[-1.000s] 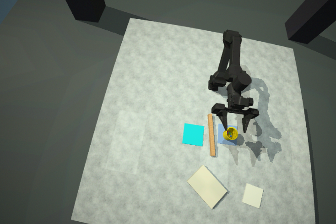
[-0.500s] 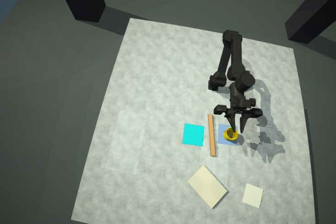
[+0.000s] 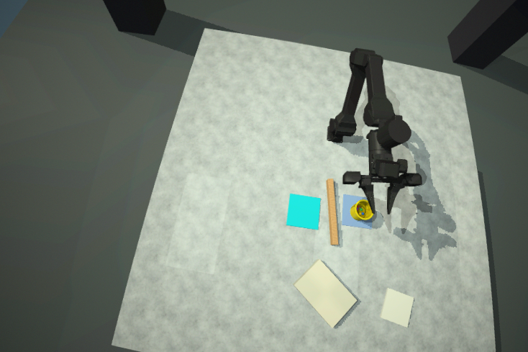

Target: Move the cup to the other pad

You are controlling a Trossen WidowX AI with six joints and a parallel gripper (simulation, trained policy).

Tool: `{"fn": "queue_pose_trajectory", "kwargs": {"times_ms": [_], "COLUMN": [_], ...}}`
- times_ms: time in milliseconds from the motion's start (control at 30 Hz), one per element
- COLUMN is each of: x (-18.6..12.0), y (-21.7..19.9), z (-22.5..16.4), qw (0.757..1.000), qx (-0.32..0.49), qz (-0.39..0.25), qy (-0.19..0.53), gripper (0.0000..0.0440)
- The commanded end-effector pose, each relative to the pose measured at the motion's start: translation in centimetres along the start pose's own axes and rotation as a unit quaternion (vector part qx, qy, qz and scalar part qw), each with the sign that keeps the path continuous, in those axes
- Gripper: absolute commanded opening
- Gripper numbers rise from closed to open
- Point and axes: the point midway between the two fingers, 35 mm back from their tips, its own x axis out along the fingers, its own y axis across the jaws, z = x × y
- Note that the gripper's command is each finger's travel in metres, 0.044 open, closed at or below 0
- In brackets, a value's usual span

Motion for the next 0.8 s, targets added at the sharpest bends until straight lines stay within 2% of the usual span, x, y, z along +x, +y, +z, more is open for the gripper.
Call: {"fn": "queue_pose_trajectory", "kwargs": {"times_ms": [0, 400, 767], "x": [0.3, 1.2, 2.0], "y": [0.4, 1.7, 2.9], "z": [-0.1, -0.4, -0.9], "qw": [1.0, 0.992, 0.973], "qx": [0.02, 0.099, 0.177], "qz": [0.002, -0.001, -0.017], "qy": [0.018, 0.083, 0.146], "gripper": [0.016, 0.0163, 0.0174]}}
